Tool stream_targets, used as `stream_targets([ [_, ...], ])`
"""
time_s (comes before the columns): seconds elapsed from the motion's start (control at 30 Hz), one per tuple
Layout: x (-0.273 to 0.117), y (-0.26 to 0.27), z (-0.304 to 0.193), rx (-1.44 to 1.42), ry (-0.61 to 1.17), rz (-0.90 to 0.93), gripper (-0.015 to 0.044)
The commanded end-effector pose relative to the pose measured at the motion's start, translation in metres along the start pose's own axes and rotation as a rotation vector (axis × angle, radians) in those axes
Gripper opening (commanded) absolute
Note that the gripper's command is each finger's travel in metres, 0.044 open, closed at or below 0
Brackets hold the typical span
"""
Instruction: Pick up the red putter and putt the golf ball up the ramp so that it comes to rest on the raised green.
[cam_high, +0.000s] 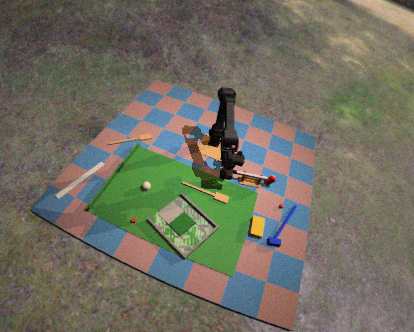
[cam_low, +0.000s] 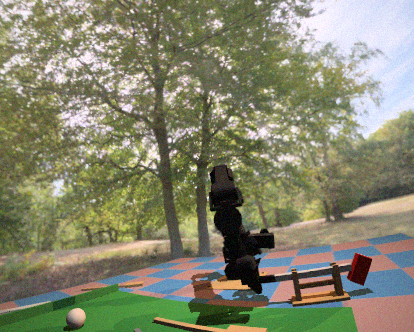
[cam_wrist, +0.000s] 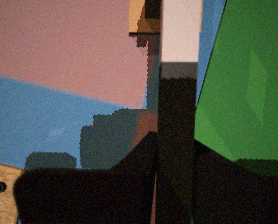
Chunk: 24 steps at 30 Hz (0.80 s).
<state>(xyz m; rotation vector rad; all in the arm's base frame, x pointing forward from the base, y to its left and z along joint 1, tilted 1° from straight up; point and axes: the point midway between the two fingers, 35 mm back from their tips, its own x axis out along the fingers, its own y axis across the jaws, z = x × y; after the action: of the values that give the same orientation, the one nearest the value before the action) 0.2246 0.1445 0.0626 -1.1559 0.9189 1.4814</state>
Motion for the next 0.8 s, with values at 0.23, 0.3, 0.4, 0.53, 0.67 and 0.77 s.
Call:
stream_targets([
  [0.23,-0.03,-0.005,0.009,-0.001,0.0,-0.001,0.0],
  [0.3,-0.039,-0.005,0.012,0.0,0.0,-0.001,0.0],
  [0.4,-0.054,-0.005,0.016,0.0,0.0,-0.001,0.0],
  [0.53,-0.074,-0.004,0.021,0.0,0.0,0.0,0.0],
  [0.67,-0.093,-0.001,0.026,0.0,0.0,0.0,0.0],
  [0.77,-0.097,0.0,0.027,0.0,0.0,0.0,0.0],
])
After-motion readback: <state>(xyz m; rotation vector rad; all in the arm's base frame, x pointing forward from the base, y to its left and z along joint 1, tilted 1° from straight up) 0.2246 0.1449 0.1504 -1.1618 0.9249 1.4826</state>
